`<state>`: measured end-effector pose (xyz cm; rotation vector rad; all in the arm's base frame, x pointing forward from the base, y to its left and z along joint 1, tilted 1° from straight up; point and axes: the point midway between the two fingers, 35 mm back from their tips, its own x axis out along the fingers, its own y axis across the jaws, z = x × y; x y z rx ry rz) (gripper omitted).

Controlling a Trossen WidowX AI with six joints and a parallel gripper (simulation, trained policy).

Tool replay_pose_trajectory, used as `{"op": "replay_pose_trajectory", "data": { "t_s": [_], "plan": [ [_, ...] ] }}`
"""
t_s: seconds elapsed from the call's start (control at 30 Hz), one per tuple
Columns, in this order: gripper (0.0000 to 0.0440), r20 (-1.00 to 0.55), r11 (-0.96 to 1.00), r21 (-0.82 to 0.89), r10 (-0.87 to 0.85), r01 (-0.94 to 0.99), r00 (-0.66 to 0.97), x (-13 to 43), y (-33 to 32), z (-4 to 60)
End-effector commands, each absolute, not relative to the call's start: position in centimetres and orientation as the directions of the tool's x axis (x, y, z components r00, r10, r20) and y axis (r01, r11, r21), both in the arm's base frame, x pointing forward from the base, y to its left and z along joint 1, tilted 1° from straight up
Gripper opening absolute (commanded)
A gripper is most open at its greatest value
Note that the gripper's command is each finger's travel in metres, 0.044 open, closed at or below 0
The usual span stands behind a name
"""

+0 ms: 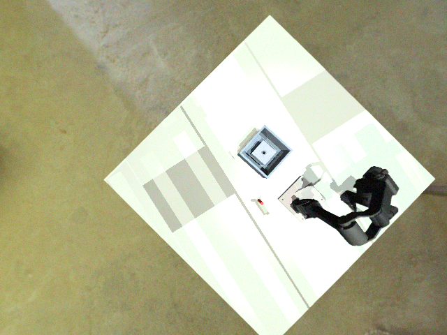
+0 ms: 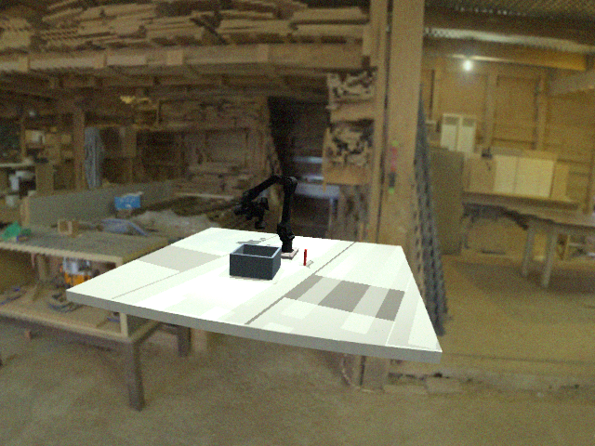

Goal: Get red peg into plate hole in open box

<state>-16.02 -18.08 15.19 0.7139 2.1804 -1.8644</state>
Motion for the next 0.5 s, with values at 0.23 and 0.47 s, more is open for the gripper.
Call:
{"op": "replay_pose_trajectory", "data": {
  "t_s": [0.23, 0.47],
  "plan": [
    [0.0440, -0.535, -0.015, -0.842, -0.101, 0.539, -0.839, -7.4, -22.7, 15.7],
    [0.0440, -0.599, -0.028, -0.773, -0.299, 0.634, -0.743, -0.9, -23.7, 16.0]
  ]
}}
